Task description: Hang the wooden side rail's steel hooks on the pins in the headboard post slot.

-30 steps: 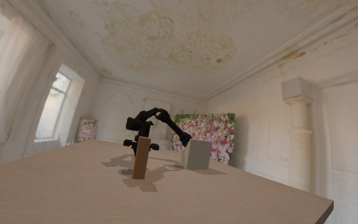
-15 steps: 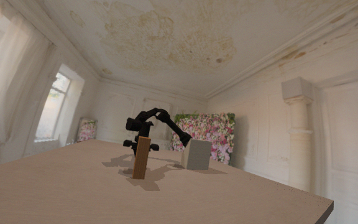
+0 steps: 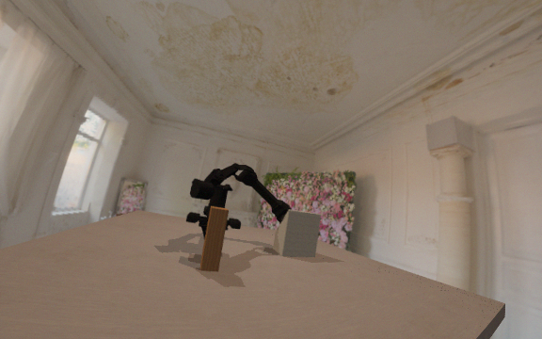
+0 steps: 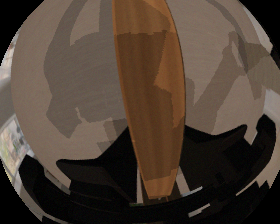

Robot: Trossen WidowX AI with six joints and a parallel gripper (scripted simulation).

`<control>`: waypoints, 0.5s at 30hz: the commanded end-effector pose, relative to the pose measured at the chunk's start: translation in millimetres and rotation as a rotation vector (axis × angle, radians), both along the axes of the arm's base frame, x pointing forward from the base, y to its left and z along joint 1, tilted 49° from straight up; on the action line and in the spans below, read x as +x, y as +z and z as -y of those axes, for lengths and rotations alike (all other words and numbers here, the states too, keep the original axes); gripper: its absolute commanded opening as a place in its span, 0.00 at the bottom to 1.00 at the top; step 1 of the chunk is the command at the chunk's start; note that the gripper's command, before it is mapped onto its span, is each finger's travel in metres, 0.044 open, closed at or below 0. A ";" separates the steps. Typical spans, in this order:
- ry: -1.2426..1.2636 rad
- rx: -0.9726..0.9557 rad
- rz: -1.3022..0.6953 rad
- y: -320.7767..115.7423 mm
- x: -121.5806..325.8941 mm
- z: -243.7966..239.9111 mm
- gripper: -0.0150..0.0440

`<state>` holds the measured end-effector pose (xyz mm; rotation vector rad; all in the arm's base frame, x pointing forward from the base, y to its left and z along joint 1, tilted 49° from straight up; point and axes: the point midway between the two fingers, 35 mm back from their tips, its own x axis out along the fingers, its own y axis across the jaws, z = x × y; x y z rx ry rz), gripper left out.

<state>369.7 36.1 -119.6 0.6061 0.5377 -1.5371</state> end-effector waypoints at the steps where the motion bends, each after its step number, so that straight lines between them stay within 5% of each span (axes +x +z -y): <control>1: 0.007 0.007 -0.001 -1.2 -0.3 -3.2 0.25; 15: 0.007 0.007 -0.001 -2.7 -0.3 -1.5 0.25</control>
